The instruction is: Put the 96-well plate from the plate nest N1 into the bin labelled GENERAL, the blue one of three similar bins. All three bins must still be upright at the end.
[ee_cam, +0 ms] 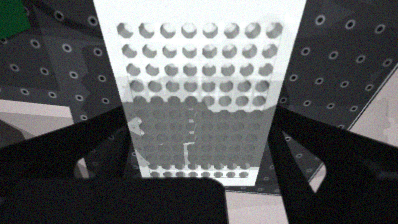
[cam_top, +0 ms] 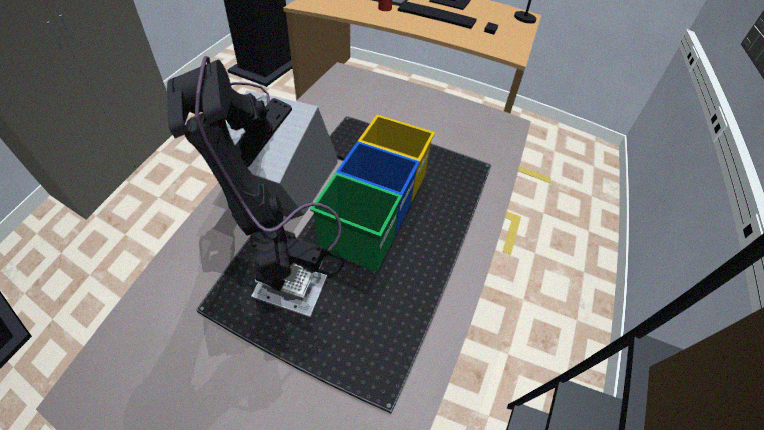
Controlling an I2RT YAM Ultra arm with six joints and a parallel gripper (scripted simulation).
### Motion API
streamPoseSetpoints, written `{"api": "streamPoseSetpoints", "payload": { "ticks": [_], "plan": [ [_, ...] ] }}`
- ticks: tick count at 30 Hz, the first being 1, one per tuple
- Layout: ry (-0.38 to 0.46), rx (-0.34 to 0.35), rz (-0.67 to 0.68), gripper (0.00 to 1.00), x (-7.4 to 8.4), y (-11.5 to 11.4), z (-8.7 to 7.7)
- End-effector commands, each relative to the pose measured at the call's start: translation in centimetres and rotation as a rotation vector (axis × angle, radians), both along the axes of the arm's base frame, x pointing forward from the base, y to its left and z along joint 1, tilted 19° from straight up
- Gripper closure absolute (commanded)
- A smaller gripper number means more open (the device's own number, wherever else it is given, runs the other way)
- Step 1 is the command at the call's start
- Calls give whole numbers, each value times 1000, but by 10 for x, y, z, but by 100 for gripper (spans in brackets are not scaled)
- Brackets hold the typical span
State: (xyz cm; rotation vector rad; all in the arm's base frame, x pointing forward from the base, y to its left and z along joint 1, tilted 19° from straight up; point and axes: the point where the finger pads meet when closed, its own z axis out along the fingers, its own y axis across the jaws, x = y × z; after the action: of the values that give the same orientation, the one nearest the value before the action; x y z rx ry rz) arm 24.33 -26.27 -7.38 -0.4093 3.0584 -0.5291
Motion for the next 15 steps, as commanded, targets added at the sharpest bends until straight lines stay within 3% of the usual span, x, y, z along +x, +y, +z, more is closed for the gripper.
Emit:
{"api": "streamPoseSetpoints", "payload": {
  "ticks": [1, 15],
  "plan": [
    [-13, 10, 10, 100, 3, 9, 8],
    [-34, -22, 7, 100, 12, 5, 40]
  ]
}}
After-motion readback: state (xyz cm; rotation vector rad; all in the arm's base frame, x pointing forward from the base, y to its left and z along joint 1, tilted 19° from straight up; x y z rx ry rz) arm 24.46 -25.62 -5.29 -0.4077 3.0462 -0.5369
